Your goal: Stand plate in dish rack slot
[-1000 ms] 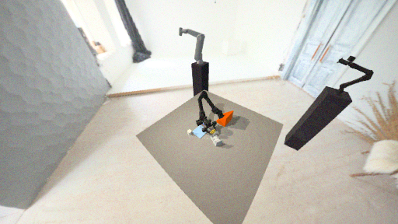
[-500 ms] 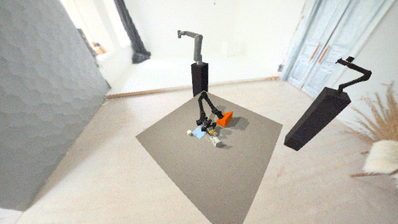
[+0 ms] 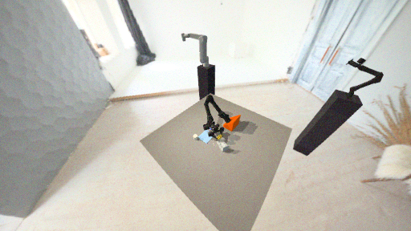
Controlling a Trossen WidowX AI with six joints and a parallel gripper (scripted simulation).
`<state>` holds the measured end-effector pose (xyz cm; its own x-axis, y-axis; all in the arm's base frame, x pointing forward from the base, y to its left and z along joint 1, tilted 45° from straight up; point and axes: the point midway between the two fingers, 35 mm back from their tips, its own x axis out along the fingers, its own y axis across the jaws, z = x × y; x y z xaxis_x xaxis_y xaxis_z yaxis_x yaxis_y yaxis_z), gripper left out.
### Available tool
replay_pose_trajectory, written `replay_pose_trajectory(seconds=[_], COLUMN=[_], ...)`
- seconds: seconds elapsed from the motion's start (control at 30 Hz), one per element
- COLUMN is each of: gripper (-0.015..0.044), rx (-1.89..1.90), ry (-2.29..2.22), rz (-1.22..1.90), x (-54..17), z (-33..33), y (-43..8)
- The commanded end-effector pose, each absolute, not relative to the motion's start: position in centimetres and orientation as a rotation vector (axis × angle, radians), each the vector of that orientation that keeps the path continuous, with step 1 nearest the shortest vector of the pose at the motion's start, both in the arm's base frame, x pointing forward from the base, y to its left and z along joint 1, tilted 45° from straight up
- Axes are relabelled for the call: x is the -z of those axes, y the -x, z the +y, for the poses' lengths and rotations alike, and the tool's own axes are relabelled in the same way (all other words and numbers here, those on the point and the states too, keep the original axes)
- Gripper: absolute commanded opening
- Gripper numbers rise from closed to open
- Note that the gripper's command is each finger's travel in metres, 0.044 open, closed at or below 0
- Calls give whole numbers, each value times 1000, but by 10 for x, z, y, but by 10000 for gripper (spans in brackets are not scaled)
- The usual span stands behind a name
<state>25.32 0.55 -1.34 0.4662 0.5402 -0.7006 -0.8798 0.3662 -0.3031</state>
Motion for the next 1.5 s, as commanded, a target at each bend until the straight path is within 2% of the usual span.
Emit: replay_pose_trajectory(seconds=[0.0,0.73,1.47], gripper=[0,0,0], rx=[-975,-979,-977], ry=[724,724,719], rz=[544,540,558], x=[20,36,51], z=[11,28,15], y=[-257,-268,-265])
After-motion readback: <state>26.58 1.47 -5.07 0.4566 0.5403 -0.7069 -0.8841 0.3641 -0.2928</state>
